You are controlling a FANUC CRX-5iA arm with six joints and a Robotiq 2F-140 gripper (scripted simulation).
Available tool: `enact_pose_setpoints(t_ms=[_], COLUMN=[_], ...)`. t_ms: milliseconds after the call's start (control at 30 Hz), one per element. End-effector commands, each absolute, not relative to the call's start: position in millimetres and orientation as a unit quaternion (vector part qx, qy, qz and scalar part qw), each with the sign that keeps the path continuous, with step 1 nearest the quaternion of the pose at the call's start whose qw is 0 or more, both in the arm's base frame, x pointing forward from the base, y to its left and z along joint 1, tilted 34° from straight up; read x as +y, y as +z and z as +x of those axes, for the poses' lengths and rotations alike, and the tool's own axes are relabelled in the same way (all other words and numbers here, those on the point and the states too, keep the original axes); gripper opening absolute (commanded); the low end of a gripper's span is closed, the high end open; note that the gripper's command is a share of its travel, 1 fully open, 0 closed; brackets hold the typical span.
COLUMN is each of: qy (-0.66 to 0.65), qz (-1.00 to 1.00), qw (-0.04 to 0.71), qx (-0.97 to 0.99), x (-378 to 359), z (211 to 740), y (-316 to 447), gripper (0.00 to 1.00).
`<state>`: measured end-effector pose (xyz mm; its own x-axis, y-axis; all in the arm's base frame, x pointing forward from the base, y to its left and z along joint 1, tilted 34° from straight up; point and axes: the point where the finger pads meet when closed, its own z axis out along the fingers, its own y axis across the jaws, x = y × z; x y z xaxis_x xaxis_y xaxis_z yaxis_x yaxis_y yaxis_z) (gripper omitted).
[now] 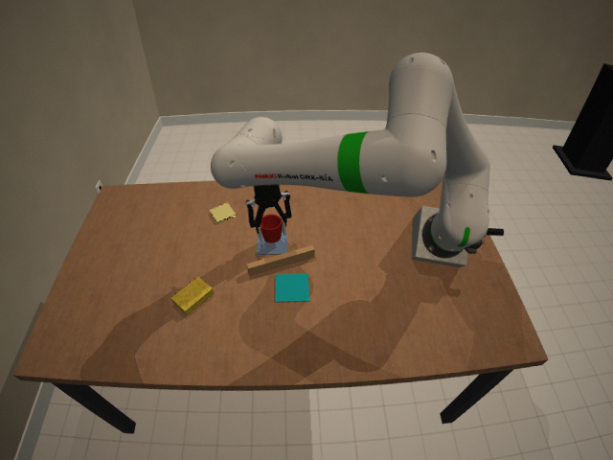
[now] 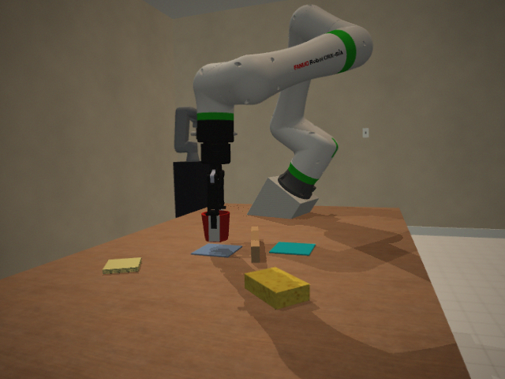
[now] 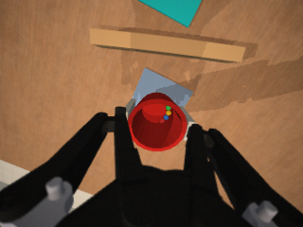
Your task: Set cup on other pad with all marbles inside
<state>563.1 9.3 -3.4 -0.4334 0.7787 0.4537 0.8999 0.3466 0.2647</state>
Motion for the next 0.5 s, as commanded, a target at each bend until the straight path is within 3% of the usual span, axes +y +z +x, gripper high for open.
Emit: enact_pose_setpoints(t_ms=[0,467], qy=[-0.266,-0.266], qz=[-0.498,-0.498], qw=[0.122,0.122], qx=[-0.816,-0.816], x=[7,-10], z=[563,561], y=[-1,25], gripper=[0.49,0.49])
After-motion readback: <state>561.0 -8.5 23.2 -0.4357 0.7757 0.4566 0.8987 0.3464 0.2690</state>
